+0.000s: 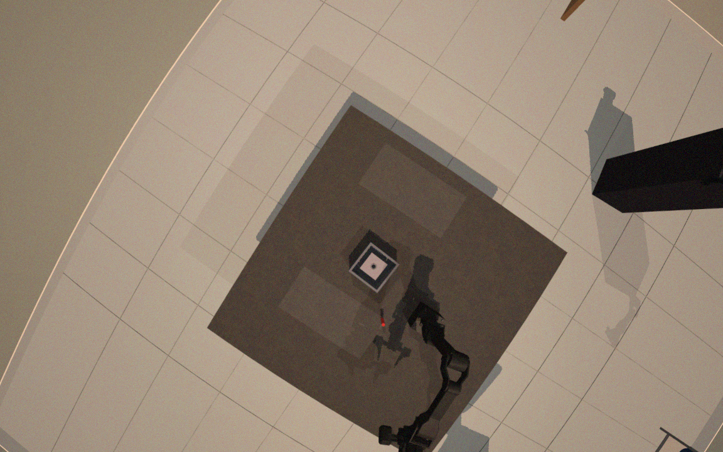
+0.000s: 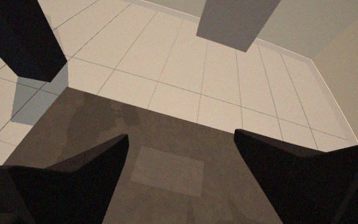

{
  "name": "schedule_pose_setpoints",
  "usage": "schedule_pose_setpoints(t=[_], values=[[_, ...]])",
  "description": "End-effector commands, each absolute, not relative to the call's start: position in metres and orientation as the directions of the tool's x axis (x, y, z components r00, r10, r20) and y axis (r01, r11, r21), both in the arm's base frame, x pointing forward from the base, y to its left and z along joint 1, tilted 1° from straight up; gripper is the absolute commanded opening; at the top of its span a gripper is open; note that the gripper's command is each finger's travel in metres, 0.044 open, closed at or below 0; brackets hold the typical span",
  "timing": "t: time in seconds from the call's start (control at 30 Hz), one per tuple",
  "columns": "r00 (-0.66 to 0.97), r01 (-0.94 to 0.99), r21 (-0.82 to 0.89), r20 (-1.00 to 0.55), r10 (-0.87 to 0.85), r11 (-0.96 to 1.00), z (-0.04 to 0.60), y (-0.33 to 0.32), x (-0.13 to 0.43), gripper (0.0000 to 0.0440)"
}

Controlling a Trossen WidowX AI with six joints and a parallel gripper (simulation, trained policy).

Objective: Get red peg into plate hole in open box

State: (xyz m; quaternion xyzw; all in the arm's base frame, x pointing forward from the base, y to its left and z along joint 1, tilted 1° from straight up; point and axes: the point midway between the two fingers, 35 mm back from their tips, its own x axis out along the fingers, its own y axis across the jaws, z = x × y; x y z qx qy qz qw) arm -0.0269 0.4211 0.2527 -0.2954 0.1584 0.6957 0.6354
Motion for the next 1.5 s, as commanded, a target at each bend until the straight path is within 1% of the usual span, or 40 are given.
schedule_pose_setpoints(t=[0.0,0.33,0.67,1.1,1.47], values=[[0.026,-0.994,-0.101,-0.632,0.775,-0.049,0.251,0.414,0.000,0.0411],[0.163,-0.965,0.040,-0.686,0.710,0.260,0.244,0.384,0.079,0.0413],[0.267,-0.821,0.159,-0.743,0.614,0.549,0.233,0.341,0.144,0.0418],[0.330,-0.493,0.248,-0.834,0.443,0.834,0.200,0.275,0.197,0.0424],[0.314,-0.142,0.235,-0.910,0.269,0.962,0.164,0.217,0.217,0.0436]])
